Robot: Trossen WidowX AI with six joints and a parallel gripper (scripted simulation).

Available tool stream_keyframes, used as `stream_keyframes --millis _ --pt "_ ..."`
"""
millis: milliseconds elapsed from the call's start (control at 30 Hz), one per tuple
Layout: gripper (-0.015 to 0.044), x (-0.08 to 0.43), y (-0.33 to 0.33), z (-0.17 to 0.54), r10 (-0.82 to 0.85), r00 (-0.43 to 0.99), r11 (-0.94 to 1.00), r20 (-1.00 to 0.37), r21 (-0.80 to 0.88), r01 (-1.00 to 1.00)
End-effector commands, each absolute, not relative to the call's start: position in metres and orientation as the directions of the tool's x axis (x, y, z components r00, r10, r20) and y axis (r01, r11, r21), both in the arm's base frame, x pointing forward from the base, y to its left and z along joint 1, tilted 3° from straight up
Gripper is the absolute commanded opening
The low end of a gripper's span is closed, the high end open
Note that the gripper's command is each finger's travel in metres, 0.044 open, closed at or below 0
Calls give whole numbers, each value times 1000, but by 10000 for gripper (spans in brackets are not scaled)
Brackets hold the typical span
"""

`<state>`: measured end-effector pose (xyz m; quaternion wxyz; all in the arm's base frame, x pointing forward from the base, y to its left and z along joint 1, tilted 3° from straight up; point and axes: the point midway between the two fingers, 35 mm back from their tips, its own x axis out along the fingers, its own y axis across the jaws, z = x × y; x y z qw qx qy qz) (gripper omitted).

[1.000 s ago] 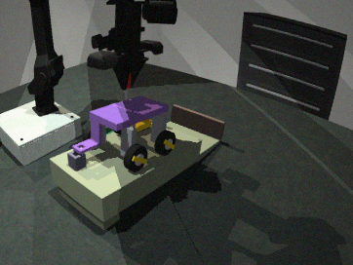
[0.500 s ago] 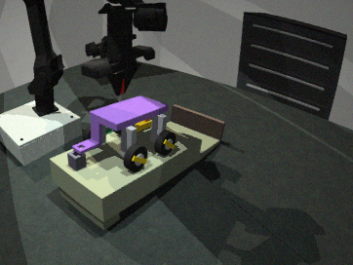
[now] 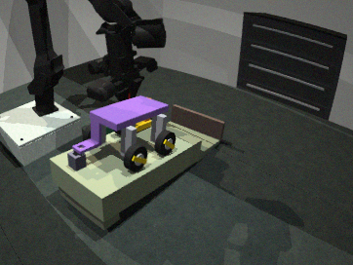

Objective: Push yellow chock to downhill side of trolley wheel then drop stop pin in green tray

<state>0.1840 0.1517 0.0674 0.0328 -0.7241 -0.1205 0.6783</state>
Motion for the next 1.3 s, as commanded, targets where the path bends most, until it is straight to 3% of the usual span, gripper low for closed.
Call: stream_keyframes --millis 0,200,467,1267 --pt "0 181 158 55 222 41 -968 -974 -216 126" --pt "0 180 162 47 223 41 -968 -974 -216 125" --pt "190 181 158 47 222 41 -968 -974 -216 126" --pt "190 186 143 41 221 42 -969 -974 -214 126"
